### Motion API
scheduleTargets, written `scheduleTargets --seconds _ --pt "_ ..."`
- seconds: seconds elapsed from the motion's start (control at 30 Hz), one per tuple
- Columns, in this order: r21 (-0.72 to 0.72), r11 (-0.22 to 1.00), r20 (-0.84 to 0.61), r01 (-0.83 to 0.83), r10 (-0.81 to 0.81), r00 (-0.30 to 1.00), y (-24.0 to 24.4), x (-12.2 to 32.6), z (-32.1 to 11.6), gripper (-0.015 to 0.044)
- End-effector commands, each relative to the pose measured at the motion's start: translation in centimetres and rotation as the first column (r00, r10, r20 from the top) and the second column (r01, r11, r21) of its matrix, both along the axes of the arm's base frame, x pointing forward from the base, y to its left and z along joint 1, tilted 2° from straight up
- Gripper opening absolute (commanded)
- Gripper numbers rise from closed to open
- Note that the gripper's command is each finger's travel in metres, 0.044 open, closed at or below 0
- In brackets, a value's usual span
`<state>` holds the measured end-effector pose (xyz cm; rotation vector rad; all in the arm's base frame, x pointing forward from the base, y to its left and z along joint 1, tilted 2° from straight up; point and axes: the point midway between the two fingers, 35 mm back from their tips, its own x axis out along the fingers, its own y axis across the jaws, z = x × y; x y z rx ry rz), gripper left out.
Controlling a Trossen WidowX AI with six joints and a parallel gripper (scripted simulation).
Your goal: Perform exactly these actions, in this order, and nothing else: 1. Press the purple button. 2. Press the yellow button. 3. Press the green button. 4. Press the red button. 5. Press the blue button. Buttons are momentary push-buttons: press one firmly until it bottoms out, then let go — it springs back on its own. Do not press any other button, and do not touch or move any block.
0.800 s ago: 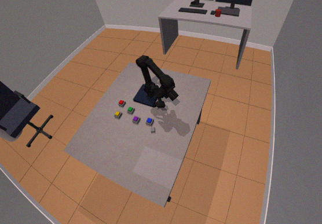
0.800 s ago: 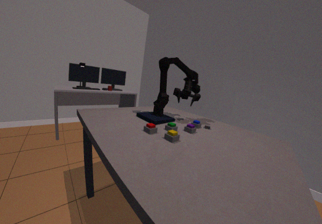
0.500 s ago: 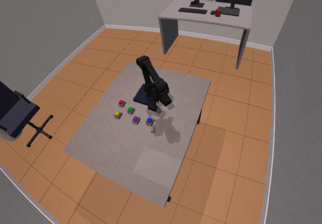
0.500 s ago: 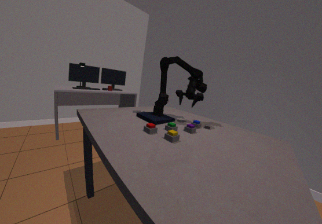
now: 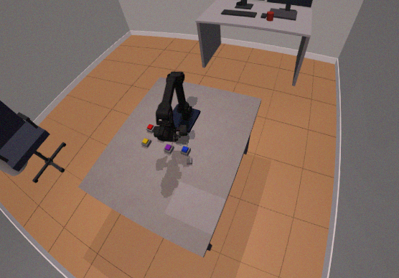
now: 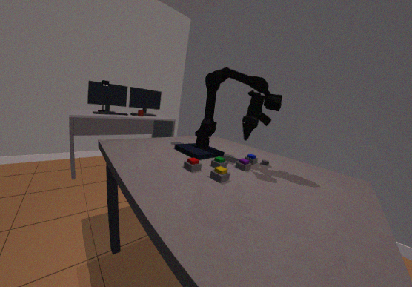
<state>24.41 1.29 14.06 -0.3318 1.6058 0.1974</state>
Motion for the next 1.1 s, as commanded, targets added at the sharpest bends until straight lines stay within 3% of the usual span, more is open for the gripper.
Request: scheduleTargets --seconds 0.0,0.07,0.27,0.5,0.77,1.07 --pt "0.093 0.942 0.05 0.324 -0.329 0.943 -3.3 1.9 0.5 0.04" --pt "0.127 0.896 0.062 0.425 -0.435 0.898 -4.7 2.5 0.7 0.04" --pt "0.132 0.89 0.063 0.437 -0.448 0.892 -4.8 2.5 0.7 0.04" --pt "0.132 0.89 0.063 0.437 -0.448 0.892 -4.7 2.8 -5.2 0.0216" --pt "0.132 0.89 0.063 0.437 -0.448 0.892 -4.7 2.8 -5.4 0.002" --pt "0.132 0.89 0.063 0.437 -0.448 0.892 -4.7 2.8 -5.5 0.002"
